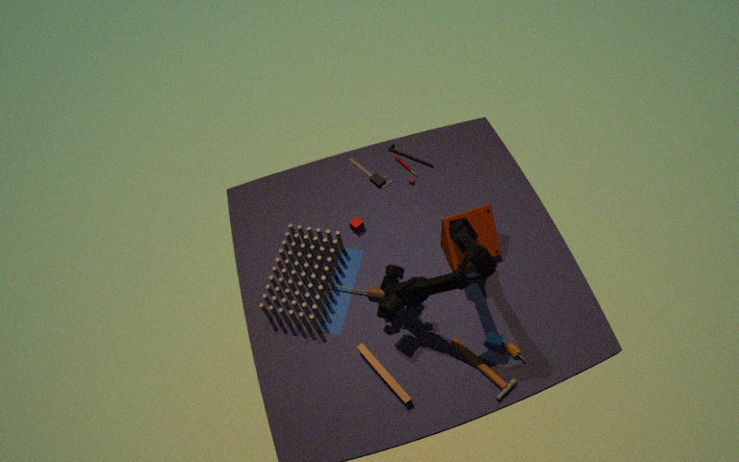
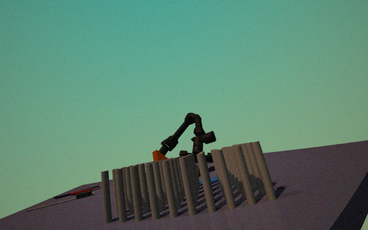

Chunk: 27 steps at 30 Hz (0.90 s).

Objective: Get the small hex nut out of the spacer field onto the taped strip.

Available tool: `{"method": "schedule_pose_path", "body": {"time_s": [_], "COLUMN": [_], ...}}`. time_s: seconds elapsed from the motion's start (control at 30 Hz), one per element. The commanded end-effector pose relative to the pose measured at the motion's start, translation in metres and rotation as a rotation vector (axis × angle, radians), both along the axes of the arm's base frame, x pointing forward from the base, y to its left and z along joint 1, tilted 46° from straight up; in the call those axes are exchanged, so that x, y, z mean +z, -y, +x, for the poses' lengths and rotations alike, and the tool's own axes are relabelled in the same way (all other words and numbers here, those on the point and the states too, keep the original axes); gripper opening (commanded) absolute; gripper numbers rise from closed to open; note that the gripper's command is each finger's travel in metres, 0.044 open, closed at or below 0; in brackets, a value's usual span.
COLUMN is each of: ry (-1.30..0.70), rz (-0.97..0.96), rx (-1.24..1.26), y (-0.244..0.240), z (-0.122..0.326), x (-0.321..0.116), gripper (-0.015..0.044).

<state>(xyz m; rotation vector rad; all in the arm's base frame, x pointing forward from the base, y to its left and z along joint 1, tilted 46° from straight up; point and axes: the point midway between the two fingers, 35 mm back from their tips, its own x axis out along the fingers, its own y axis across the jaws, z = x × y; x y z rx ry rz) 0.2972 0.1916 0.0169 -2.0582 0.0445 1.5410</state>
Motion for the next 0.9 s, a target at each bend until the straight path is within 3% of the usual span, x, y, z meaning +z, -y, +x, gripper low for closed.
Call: {"method": "schedule_pose_path", "body": {"time_s": [0.0,0.87], "ry": [-0.001,-0.002], "rz": [-0.003,-0.002], "rx": [-0.003,-0.003], "y": [0.0,-0.004], "z": [-0.004,-0.022], "x": [0.001,0.008], "gripper": [0.0,0.0]}}
